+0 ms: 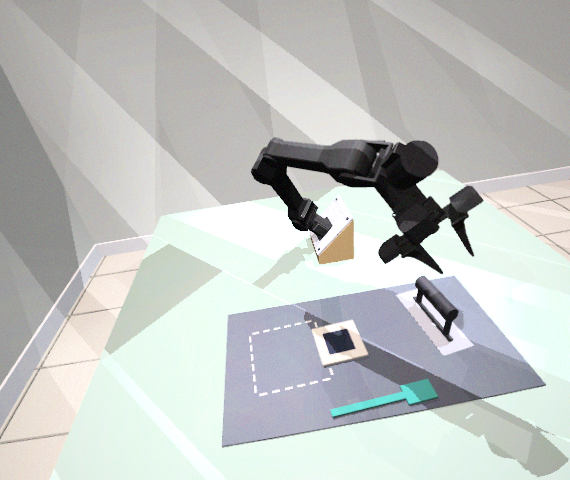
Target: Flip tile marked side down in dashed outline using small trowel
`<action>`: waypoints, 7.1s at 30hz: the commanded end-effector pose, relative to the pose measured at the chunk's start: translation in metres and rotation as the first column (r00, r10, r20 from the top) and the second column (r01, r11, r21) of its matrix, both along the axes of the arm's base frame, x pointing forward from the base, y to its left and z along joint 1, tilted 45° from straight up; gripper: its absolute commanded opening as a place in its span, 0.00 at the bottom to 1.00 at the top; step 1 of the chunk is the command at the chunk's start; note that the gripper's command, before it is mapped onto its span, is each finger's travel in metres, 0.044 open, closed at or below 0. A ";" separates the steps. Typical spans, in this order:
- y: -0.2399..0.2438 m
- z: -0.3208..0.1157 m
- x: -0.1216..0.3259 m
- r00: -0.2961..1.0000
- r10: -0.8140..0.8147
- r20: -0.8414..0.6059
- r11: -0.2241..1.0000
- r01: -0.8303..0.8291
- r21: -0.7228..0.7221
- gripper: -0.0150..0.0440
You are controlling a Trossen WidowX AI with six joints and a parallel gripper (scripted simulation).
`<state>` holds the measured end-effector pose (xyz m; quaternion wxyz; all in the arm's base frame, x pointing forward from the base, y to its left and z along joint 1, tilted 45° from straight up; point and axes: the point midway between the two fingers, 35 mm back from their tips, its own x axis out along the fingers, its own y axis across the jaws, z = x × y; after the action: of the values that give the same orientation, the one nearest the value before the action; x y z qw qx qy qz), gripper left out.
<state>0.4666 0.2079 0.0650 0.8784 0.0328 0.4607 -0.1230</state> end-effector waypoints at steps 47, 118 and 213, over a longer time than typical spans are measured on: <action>-0.076 -0.157 -0.096 0.768 -0.185 -0.613 0.819 -0.224 -0.528 0.71; -0.088 -0.169 -0.096 0.228 0.189 -0.955 0.435 -0.891 -0.127 0.47; -0.055 -0.138 -0.095 0.820 -0.372 -0.434 0.830 0.085 -0.551 0.71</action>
<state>0.3720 0.1529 -0.0723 0.6667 -0.2075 0.6375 -0.3256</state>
